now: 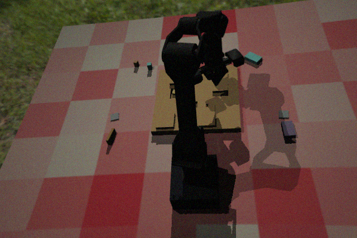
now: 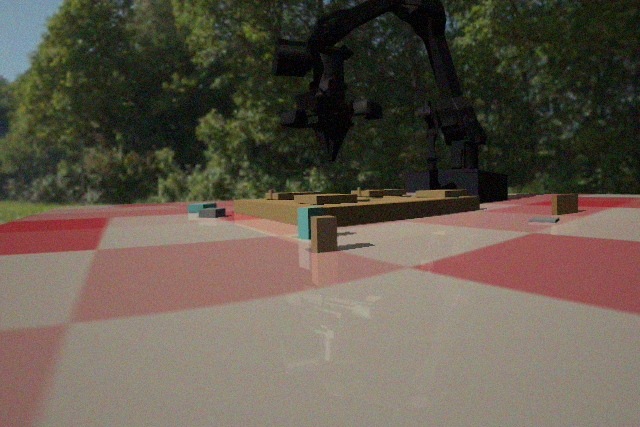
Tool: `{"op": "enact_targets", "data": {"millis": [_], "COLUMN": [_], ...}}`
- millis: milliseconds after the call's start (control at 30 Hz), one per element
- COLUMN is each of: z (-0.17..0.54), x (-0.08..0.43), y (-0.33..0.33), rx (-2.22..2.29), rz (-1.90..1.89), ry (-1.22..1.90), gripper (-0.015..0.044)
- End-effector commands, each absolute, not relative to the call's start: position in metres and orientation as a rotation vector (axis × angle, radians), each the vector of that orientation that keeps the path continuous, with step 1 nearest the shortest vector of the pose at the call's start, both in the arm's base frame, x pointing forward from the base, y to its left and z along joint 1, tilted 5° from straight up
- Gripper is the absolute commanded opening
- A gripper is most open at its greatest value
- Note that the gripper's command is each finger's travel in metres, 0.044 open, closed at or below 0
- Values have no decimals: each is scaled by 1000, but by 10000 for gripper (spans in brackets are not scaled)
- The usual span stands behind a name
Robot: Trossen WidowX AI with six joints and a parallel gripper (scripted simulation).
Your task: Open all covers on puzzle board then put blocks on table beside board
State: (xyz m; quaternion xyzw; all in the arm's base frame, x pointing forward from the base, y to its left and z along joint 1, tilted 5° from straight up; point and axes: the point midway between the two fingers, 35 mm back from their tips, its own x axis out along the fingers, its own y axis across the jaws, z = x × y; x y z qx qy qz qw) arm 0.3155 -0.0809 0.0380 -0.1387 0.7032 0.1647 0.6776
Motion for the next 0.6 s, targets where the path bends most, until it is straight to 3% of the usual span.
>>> {"op": "enact_targets", "data": {"millis": [0,200,567], "z": [36,32,32], "x": [333,351,351], "y": [-102,-127,-128], "rx": [-152,40,46], "rz": [191,-15,-21], "ry": [1603,1610,1610], "gripper": [0,0,0]}}
